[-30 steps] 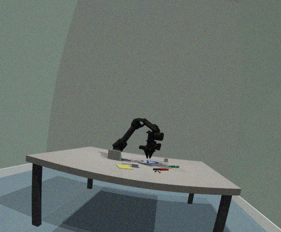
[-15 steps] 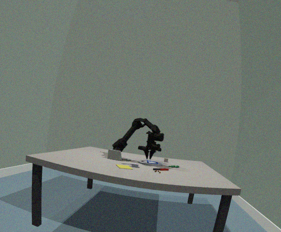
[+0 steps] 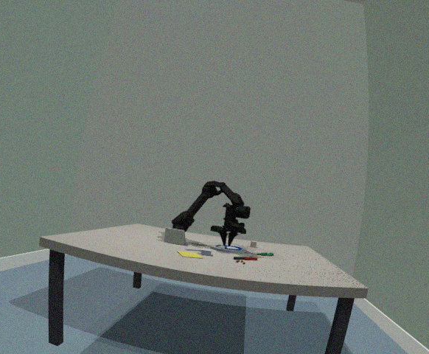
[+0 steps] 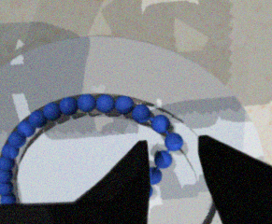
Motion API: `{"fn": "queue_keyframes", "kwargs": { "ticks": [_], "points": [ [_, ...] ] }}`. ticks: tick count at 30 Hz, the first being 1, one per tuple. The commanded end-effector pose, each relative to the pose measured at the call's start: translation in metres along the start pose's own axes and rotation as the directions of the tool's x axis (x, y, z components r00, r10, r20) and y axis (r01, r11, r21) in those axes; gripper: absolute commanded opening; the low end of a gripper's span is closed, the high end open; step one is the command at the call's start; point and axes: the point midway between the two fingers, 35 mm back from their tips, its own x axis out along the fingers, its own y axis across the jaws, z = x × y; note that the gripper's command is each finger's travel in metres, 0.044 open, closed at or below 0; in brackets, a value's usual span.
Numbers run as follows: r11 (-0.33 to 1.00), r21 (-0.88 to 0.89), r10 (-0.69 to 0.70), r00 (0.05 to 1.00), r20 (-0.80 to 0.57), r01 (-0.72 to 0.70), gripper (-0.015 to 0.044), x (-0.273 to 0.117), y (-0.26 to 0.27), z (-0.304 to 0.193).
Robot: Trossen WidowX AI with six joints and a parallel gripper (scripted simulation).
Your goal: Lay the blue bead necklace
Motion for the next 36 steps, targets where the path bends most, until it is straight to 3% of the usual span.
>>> {"fn": "queue_keyframes", "kwargs": {
  "ticks": [1,10,15,36],
  "points": [
    [1.0,0.008,0.001,1.0,-0.012,-0.001,0.012,0.0076,-0.0012,-0.0028],
    [1.0,0.01,0.001,1.0,-0.015,0.0,0.012,0.0149,-0.0016,-0.0039],
    [1.0,0.003,-0.003,1.0,-0.008,0.003,0.0,0.0127,-0.0008,-0.0022],
    [1.0,0.003,-0.003,1.0,-0.008,0.003,0.0,0.0127,-0.0008,-0.0022]
  ]
}}
